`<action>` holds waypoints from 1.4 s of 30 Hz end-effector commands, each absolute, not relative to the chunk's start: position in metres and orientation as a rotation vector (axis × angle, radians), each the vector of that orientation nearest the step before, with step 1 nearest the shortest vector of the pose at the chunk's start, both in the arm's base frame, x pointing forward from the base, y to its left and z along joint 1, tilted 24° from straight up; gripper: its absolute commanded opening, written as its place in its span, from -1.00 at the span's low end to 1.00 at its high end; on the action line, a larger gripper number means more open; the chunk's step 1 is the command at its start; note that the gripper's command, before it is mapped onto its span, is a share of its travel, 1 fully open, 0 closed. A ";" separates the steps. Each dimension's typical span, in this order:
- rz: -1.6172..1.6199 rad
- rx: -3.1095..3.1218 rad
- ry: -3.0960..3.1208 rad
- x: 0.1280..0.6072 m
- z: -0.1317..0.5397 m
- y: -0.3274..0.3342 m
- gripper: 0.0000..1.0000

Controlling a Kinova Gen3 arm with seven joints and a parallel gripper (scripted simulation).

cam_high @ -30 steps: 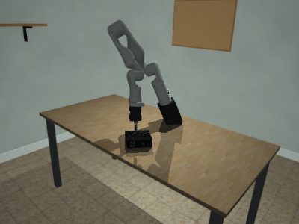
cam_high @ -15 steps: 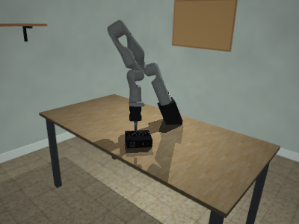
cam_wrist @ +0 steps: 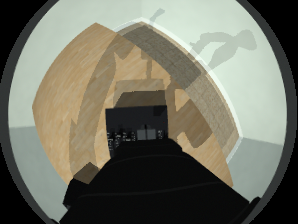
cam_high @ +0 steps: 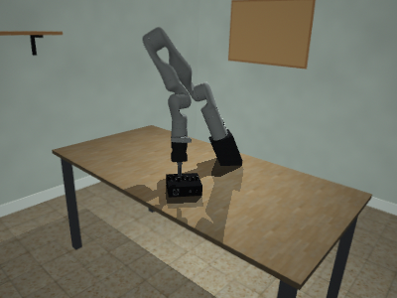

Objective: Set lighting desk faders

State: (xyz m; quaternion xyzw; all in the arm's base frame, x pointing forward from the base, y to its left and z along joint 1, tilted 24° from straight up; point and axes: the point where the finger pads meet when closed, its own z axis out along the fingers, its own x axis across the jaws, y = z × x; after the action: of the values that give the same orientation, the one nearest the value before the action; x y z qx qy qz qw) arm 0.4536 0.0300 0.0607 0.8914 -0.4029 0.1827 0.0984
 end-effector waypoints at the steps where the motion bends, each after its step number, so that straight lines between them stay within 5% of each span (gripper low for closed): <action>1: 0.547 2.643 -1.191 0.457 0.059 0.030 -1.00; 42: 0.547 2.643 -1.191 0.461 0.045 0.025 -1.00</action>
State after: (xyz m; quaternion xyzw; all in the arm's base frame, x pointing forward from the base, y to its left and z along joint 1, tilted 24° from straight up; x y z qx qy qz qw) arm 0.4590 0.0232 0.0452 0.8916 -0.4024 0.1826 0.0990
